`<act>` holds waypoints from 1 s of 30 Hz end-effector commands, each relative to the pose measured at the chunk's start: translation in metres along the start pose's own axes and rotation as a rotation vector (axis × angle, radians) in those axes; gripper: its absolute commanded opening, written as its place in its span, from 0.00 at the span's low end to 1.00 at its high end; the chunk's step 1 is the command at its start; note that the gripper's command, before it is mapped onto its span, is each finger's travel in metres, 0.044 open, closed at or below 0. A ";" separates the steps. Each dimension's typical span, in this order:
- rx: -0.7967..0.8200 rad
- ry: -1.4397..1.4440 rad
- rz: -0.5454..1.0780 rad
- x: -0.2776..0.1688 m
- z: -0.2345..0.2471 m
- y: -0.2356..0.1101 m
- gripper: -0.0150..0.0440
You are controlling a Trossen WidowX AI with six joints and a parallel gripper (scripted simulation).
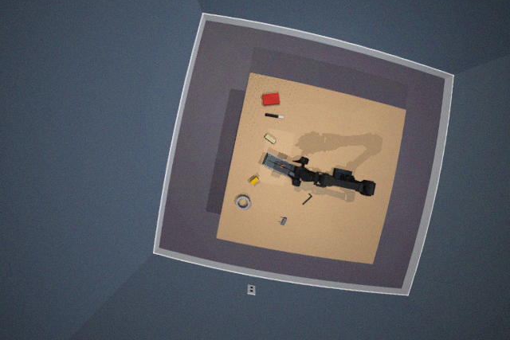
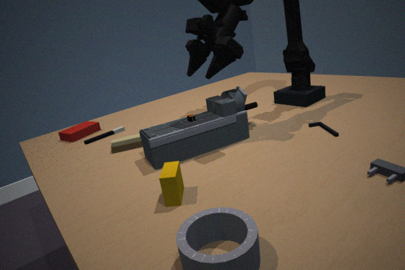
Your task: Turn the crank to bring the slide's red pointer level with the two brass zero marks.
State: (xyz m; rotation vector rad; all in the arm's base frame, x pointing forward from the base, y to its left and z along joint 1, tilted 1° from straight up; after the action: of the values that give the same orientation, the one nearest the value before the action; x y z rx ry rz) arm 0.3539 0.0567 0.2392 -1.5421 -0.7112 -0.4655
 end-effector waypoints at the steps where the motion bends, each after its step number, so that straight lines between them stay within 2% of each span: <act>1: 0.007 -0.007 0.017 -0.019 0.002 0.021 1.00; 24: 0.007 -0.007 0.017 -0.019 0.002 0.021 1.00; 30: 0.007 -0.007 0.017 -0.019 0.002 0.021 0.73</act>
State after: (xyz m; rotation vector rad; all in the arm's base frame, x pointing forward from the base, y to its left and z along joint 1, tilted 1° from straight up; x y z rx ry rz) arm 0.3545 0.0558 0.2110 -1.5471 -0.6995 -0.4501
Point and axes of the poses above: the point midway between the two fingers, 35 mm back from their tips, its own y axis out along the fingers, its own z axis across the jaws, x = y × z, the point moved 10 cm from there along -y, back along the fingers, and after that the axes turned 8 degrees about -y, right-handed, at the moved point
